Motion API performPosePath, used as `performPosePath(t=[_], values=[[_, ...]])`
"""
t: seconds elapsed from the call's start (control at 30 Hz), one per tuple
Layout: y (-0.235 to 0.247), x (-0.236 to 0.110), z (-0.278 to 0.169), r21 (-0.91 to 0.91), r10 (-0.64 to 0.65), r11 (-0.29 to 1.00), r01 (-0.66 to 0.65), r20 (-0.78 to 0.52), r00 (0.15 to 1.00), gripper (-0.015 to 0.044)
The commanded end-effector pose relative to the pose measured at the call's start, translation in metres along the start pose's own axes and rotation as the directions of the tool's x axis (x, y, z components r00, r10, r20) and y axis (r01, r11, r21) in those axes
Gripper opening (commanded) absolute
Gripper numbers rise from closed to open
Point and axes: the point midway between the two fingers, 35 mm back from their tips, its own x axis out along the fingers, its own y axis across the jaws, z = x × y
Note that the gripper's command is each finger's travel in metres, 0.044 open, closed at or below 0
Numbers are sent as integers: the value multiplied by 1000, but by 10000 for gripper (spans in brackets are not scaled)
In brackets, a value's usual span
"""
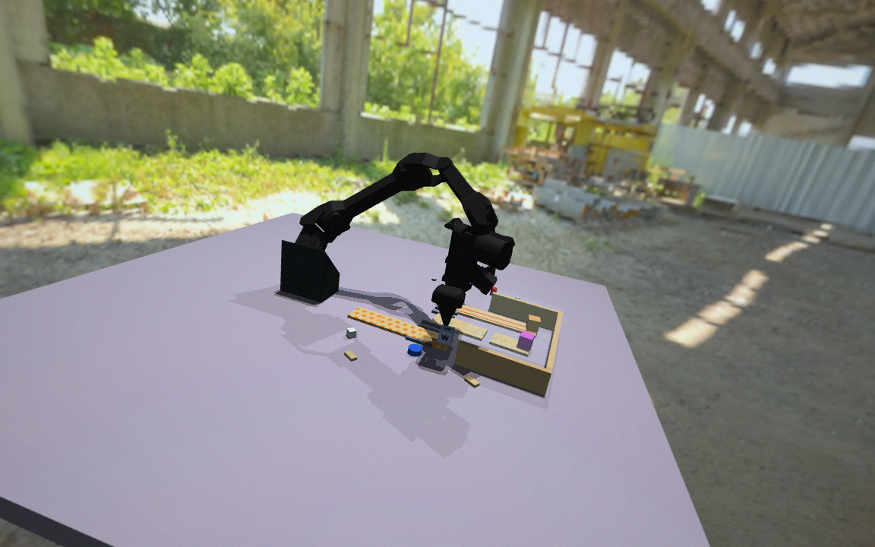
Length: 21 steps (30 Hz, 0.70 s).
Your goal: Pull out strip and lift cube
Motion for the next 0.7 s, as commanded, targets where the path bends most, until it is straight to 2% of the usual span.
performPosePath(t=[0.0, 0.67], values=[[0, 9, 1, 4, 4, 1000, -4, 0, 1000, 250], [0, 41, 1, 4, 5, 1000, -5, 0, 1000, 250]])
